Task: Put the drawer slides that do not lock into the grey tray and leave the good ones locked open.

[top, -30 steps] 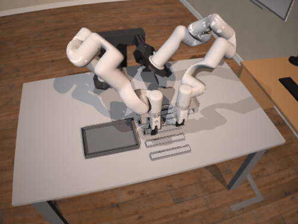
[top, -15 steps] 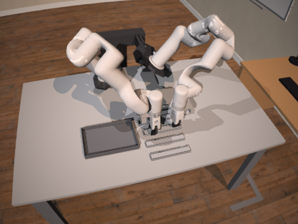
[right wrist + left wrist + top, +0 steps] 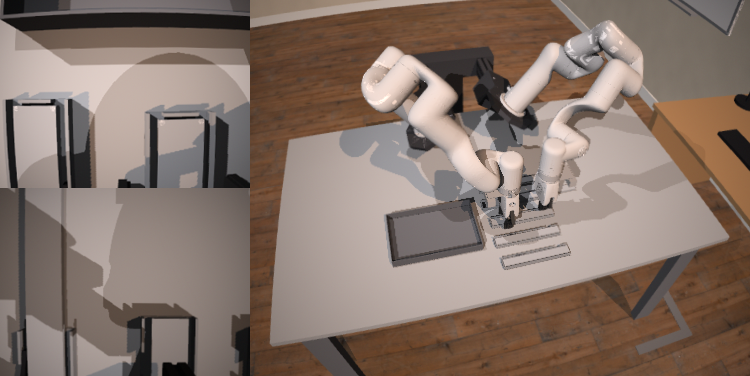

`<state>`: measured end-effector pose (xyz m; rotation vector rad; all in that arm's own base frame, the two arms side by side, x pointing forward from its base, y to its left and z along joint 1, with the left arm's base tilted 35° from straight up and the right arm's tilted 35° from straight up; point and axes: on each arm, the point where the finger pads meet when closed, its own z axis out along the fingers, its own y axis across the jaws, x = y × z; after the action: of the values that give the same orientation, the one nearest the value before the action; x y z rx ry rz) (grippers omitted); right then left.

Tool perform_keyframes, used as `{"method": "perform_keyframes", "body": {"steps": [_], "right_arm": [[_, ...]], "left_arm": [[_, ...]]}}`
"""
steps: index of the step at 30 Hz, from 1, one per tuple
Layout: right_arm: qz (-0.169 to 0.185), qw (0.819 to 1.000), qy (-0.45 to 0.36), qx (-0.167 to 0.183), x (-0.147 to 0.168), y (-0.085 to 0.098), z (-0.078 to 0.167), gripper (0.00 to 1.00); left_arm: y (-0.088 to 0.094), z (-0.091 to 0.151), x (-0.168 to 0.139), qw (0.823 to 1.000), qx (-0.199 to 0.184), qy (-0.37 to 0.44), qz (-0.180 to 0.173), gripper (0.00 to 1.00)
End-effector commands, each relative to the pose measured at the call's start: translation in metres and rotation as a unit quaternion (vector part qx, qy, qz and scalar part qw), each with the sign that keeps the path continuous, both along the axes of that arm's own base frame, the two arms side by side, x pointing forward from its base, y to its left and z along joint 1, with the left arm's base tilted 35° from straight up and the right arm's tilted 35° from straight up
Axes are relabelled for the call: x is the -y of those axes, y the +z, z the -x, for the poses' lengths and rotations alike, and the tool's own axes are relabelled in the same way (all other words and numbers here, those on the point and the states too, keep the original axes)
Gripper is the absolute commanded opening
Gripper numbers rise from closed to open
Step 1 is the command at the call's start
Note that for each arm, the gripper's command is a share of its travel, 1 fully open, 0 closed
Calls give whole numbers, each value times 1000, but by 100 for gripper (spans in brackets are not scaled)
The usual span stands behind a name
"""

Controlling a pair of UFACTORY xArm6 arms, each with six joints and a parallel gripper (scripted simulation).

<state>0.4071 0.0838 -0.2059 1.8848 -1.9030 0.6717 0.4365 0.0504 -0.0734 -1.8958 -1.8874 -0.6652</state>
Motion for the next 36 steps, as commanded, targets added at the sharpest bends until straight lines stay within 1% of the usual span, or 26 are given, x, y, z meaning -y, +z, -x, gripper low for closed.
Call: {"method": "perform_keyframes", "body": {"steps": [1,8,11,13,18,23,28,30,33,36], "right_arm": [[-1,1000,1,2,-1,1,-1,67],[-1,1000,1,2,-1,1,-1,67],[-1,1000,1,2,-1,1,-1,67],[-1,1000,1,2,-1,1,-1,67],[-1,1000,1,2,-1,1,-1,67],[-1,1000,1,2,-5,5,-1,67],[-1,1000,1,2,-13,18,0,67],[-1,1000,1,2,-13,18,0,67],[-1,1000,1,2,-19,26,1,67],[-1,1000,1,2,-25,33,1,67]], "left_arm": [[18,-1,12,1000,2,-1,1,0],[52,2,36,1000,2,-1,1,0],[64,3,44,1000,2,-1,1,0],[64,3,44,1000,2,-1,1,0],[73,4,50,1000,2,-1,1,0],[81,4,45,1000,3,-1,1,0],[98,5,33,1000,3,-1,1,0],[98,5,33,1000,3,-1,1,0],[113,5,22,1000,3,-1,1,0],[132,6,9,1000,3,-1,1,0]]}}
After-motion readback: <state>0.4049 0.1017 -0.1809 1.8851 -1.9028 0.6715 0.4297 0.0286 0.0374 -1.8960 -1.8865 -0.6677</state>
